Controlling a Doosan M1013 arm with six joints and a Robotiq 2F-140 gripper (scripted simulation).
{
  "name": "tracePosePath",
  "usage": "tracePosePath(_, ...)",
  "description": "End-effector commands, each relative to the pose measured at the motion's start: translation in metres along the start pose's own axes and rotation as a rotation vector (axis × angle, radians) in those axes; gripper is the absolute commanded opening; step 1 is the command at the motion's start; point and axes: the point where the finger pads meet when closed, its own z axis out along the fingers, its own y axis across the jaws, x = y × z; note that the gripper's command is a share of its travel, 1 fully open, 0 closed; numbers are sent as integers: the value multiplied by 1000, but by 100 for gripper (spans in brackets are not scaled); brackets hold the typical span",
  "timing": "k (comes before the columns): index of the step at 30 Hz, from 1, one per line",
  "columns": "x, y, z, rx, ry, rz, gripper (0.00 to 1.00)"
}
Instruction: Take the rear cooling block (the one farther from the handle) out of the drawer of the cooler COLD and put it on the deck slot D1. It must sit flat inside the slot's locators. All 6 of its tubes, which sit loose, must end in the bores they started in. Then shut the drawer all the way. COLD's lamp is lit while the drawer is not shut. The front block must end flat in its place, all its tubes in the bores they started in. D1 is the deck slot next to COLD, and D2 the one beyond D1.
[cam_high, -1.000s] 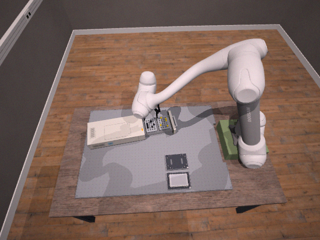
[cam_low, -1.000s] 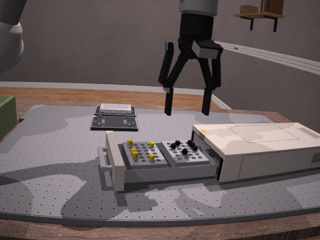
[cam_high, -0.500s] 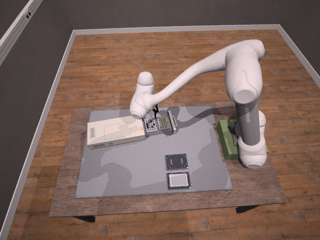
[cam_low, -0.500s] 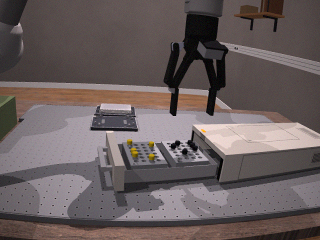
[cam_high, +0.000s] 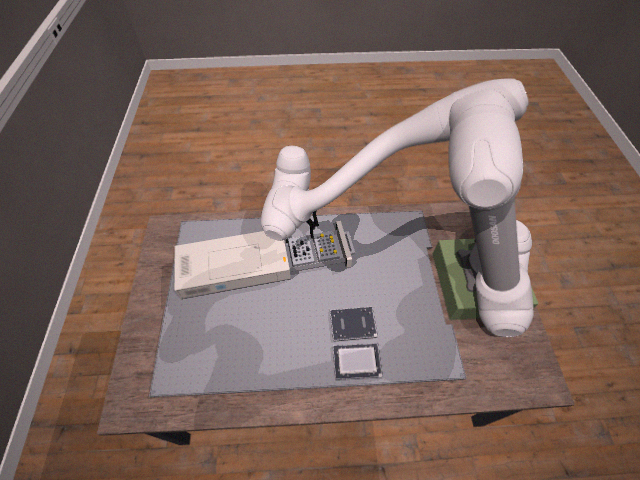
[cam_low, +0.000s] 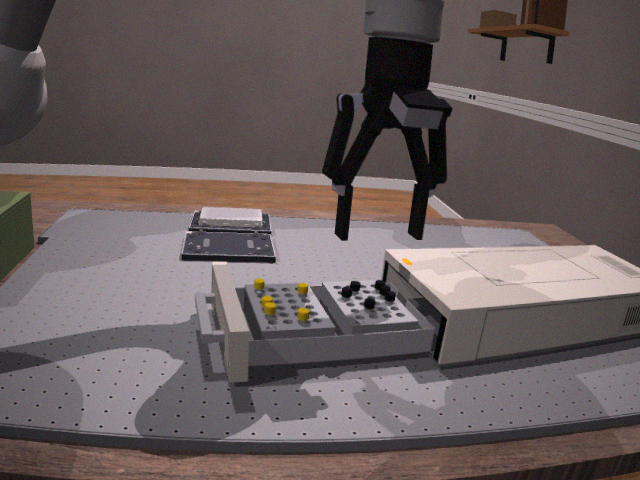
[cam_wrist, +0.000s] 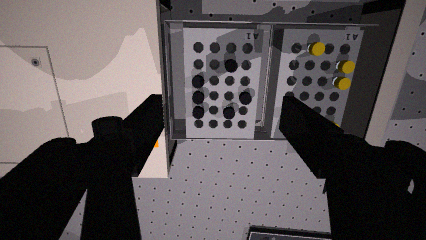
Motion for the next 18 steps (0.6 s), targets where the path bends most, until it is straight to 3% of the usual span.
tracePosePath(1, 0, 0, 3, 1, 0, 0, 66)
tracePosePath(18, 0, 2, 23, 1, 0, 0, 66)
